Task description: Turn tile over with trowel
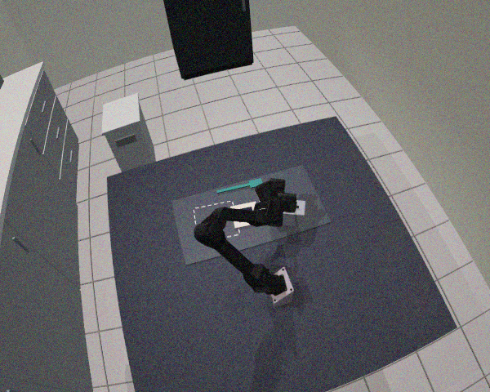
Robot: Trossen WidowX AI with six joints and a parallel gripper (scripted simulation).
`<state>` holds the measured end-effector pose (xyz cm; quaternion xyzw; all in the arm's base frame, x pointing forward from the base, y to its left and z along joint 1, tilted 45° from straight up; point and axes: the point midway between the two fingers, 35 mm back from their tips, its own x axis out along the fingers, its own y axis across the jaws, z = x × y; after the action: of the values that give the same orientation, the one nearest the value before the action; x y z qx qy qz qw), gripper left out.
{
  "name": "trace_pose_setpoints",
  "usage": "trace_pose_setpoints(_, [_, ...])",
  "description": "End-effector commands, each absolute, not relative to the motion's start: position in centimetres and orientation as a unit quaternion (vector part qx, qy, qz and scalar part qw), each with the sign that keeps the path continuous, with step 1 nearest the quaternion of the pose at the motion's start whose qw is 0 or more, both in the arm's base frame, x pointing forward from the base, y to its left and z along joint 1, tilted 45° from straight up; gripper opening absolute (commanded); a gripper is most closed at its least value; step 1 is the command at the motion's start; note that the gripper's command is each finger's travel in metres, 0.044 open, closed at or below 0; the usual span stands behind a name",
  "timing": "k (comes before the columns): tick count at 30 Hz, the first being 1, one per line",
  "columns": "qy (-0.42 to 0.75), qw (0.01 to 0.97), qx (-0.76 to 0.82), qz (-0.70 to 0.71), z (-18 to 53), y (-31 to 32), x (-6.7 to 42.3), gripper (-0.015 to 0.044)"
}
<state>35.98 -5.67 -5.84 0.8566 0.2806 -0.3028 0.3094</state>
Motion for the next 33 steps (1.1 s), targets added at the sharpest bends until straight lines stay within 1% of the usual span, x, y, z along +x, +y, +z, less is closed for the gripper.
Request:
trace_pose_setpoints(1, [0.276,0.300,0.862,-0.301,-5.6,-5.5,35.9,0.0300])
trace_pose_setpoints(33, [0.276,0.300,0.863,-0.300,-8.8,-4.0,39.4,0.0300])
